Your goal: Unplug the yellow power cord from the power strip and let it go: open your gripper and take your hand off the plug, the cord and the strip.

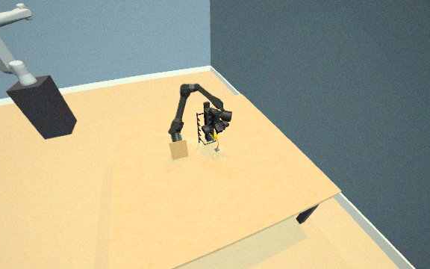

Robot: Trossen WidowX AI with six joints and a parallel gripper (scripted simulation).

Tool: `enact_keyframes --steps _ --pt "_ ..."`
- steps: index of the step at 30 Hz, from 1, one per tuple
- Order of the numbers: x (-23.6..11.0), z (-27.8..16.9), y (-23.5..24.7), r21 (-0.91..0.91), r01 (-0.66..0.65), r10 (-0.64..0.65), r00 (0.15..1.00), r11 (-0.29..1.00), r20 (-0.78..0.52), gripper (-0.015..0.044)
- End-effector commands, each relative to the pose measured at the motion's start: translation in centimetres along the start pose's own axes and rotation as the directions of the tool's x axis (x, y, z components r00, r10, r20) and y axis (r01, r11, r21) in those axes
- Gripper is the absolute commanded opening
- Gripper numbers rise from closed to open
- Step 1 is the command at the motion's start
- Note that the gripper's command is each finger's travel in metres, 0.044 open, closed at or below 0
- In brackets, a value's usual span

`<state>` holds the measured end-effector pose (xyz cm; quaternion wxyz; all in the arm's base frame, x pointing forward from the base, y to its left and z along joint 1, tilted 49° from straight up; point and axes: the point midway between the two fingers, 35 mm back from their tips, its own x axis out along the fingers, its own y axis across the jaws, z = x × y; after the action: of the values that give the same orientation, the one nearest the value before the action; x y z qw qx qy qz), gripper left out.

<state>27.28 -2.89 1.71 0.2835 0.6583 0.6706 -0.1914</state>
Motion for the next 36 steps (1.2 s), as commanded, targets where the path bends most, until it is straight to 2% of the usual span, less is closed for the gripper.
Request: enact_keyframes --steps 1,16,22,36 --pt "-0.6 2.2 0.2 -0.003 -0.003 0.003 0.999 1.0 0.045 0.0" --pt "-1.1 4.6 0.2 -0.001 -0.004 0.004 0.999 1.0 0.045 0.0" --pt "-0.7 3.9 0.0 0.005 -0.002 0.002 0.999 1.0 0.04 0.0157" --pt "-1.5 3.9 0.1 0.001 -0.004 0.004 0.999 1.0 0.041 0.016"
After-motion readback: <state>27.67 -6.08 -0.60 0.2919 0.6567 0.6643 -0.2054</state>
